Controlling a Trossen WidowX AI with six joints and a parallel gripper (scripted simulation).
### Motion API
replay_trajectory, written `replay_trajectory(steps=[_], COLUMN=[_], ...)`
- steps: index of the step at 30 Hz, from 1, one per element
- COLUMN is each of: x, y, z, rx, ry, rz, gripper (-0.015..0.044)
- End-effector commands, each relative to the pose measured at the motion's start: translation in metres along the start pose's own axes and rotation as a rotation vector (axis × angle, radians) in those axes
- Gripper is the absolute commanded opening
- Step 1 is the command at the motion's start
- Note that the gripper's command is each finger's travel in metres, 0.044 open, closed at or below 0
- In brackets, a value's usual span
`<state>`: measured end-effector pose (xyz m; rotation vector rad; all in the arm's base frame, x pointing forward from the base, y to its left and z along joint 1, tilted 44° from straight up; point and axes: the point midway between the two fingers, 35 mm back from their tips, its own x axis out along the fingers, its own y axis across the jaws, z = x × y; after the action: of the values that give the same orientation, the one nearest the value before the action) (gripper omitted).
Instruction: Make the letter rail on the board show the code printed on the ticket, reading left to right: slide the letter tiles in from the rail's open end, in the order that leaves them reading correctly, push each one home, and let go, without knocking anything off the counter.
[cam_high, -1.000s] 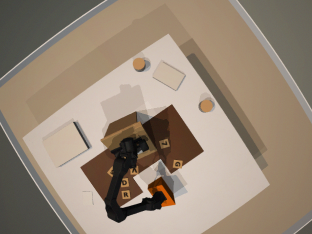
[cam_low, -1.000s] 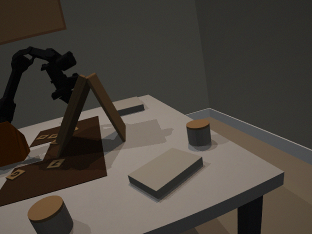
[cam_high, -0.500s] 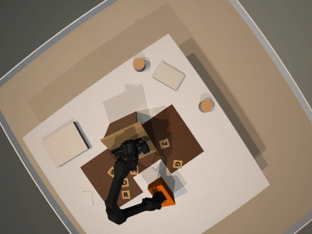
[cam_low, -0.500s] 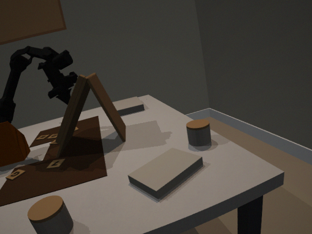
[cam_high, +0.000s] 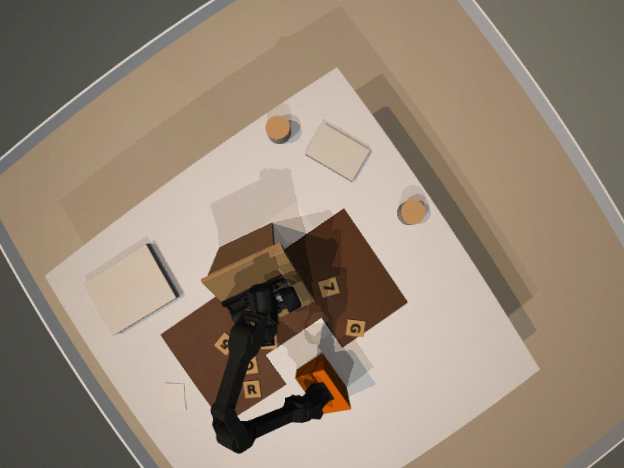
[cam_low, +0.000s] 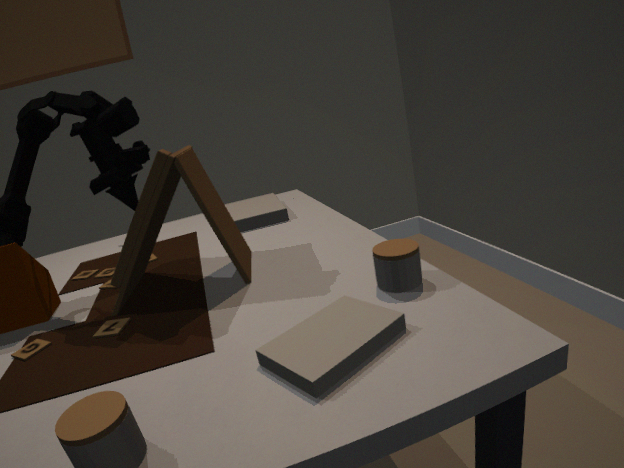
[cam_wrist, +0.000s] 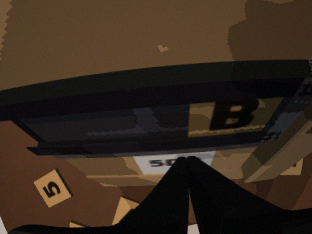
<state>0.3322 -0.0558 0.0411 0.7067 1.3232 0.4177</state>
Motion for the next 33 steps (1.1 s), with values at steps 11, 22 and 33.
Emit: replay_trajectory(steps=[11, 22, 33], x=[-0.067, -0.122, -0.148], y=[-0.005, -0.003, -0.001], z=[-0.028, -0.052, -0.064], rx=[-0.743, -1.292, -1.667], ry=[-0.203, -0.467, -0.598], rz=[0.092, -0.012, -0.192], gripper=[0.0315, 0.044, 0.044])
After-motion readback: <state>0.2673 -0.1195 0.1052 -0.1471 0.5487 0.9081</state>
